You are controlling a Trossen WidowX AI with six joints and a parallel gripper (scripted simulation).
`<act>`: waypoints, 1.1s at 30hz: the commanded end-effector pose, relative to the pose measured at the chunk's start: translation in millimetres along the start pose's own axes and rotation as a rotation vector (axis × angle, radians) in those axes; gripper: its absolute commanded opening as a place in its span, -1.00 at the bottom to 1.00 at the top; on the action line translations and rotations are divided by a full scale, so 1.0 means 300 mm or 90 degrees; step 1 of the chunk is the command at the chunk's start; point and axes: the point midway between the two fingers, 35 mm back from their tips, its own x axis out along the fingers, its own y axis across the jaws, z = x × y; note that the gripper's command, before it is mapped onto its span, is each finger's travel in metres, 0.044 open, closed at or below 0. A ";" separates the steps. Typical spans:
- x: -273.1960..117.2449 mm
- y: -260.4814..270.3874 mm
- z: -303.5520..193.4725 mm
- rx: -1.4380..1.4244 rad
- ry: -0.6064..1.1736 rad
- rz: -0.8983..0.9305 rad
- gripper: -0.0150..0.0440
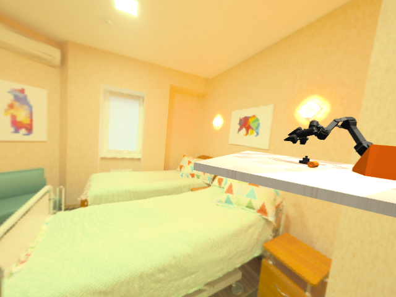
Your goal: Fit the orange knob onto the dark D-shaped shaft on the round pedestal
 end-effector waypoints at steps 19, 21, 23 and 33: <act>-0.902 -0.484 -0.184 -0.096 0.035 -0.106 1.00; -0.902 -0.484 -0.184 -0.096 0.035 -0.106 1.00; -0.902 -0.484 -0.184 -0.096 0.035 -0.106 1.00; -0.809 -0.723 -0.297 -0.748 0.153 -0.148 1.00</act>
